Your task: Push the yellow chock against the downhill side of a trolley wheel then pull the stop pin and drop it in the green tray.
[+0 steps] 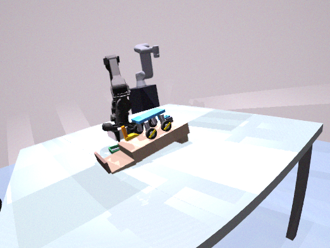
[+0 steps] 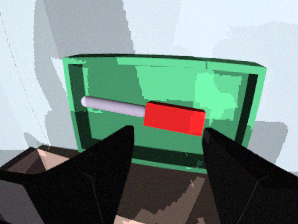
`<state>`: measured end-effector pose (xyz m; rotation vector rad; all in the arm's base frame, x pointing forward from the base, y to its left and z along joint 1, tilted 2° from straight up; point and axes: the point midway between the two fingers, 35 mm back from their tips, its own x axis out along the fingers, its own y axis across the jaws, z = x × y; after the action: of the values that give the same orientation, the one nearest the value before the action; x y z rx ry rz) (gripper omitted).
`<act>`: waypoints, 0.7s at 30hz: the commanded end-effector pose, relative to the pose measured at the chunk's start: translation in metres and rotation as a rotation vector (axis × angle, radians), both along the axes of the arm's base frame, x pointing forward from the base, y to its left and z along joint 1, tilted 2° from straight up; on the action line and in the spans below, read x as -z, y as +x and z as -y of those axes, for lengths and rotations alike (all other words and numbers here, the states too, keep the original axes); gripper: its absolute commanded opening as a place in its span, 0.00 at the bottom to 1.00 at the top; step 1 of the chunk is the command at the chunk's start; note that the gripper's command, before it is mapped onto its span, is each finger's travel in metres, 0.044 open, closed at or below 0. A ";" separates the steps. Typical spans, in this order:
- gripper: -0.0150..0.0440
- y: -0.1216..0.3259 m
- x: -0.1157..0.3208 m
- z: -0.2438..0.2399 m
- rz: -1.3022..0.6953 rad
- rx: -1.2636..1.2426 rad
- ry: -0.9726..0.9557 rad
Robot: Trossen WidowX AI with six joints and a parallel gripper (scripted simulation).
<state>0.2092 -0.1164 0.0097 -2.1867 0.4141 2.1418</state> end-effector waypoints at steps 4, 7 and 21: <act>0.58 -0.003 0.003 -0.001 -0.005 0.005 -0.003; 0.71 -0.001 0.001 -0.001 0.000 0.000 0.000; 0.83 -0.003 -0.019 -0.001 -0.004 0.004 -0.003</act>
<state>0.2044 -0.1140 0.0151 -2.1681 0.4068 2.1582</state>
